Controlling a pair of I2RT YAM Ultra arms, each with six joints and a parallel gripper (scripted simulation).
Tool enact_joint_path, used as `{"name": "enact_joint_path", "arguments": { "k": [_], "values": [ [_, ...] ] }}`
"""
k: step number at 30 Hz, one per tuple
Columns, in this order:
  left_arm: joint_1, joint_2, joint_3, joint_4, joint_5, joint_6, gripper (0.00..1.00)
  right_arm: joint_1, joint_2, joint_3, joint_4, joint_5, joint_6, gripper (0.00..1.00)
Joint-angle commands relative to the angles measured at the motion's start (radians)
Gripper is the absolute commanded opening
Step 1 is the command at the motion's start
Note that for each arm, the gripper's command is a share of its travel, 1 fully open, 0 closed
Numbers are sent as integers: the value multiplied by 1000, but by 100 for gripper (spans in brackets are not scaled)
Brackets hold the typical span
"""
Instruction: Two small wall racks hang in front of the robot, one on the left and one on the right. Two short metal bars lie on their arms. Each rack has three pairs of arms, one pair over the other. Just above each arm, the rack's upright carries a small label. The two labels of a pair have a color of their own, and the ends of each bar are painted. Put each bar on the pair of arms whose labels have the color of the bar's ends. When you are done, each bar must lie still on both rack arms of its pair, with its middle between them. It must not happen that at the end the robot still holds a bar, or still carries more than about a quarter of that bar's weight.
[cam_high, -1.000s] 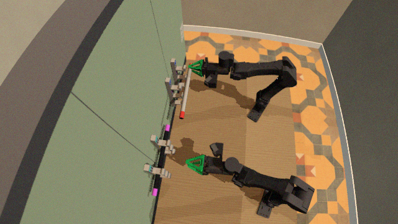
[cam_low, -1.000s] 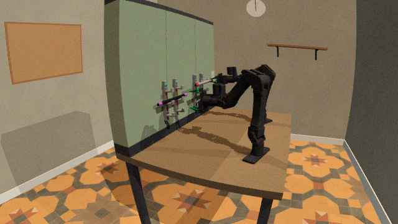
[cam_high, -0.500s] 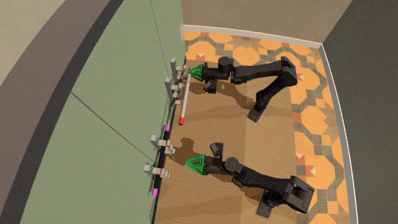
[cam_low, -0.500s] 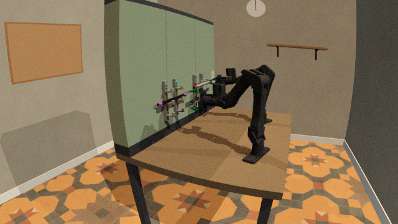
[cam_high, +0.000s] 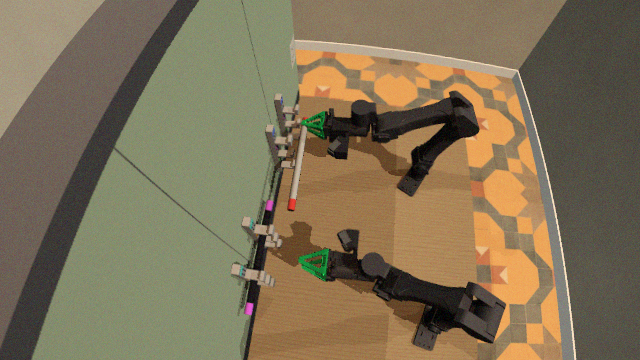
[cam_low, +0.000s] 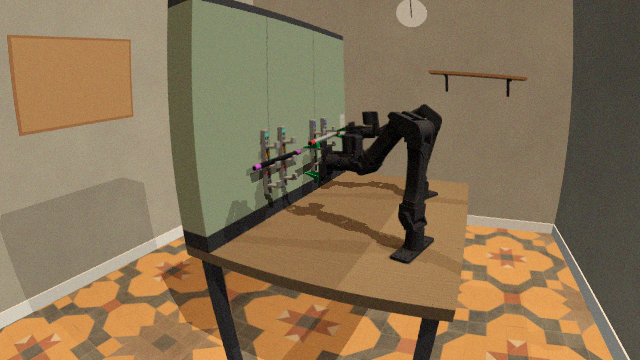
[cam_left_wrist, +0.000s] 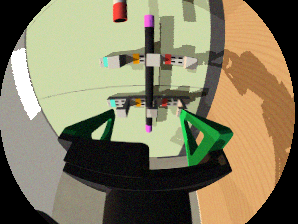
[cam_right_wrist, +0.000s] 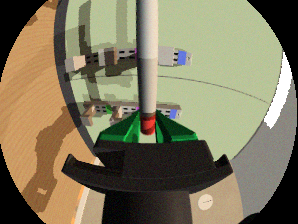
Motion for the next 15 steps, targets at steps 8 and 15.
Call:
{"name": "enact_joint_path", "arguments": {
  "k": [8, 15],
  "values": [
    [-10, 0, -3, 19, -8, 0, 100, 80, 4, -28, 107, 90, 21, 0],
    [-10, 0, -3, 19, -8, 0, 100, 116, 22, -43, 140, 127, 20, 0]
  ]
}}
